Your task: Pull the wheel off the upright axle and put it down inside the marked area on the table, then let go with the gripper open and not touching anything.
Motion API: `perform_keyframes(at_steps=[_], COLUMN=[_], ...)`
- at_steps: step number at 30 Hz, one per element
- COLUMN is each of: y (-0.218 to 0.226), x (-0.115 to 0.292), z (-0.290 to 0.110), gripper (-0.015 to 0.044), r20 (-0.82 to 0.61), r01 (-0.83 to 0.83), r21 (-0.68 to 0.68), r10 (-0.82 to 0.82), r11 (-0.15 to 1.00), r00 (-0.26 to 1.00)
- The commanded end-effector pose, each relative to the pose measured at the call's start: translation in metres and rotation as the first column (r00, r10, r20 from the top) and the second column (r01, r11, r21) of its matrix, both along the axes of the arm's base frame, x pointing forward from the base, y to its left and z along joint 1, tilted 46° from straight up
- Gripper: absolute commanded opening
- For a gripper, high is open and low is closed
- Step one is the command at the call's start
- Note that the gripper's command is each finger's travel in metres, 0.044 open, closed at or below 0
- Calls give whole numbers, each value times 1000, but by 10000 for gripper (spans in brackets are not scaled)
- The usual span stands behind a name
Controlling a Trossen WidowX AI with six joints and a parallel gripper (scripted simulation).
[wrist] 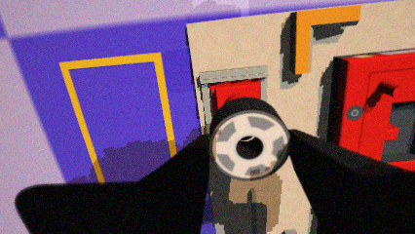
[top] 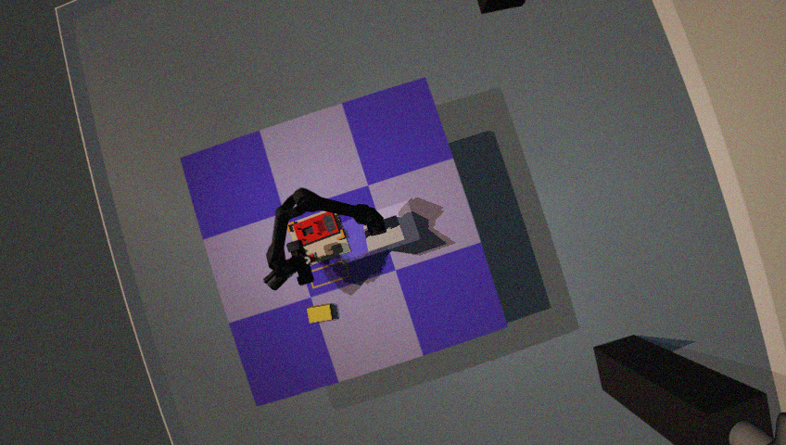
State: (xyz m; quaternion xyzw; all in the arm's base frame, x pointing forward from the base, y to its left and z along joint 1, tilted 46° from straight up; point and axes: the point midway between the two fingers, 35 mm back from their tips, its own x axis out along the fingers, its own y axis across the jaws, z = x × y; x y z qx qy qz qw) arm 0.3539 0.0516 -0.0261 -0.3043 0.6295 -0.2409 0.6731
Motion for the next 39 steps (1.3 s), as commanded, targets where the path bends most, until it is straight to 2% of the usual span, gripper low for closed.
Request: perform_keyframes(at_steps=[1, 12, 23, 39], y=[2, 6, 27, 75], x=[0, -1, -6, -42], z=[1, 5, 30, -23], gripper=[0, 0, 0, 0], r20=[4, 4, 4, 0], r01=[1, 0, -1, -3], r21=[3, 3, 4, 11], r10=[-1, 0, 1, 3], r11=[1000, 1000, 1000, 1000], r00=[1000, 1000, 1000, 1000])
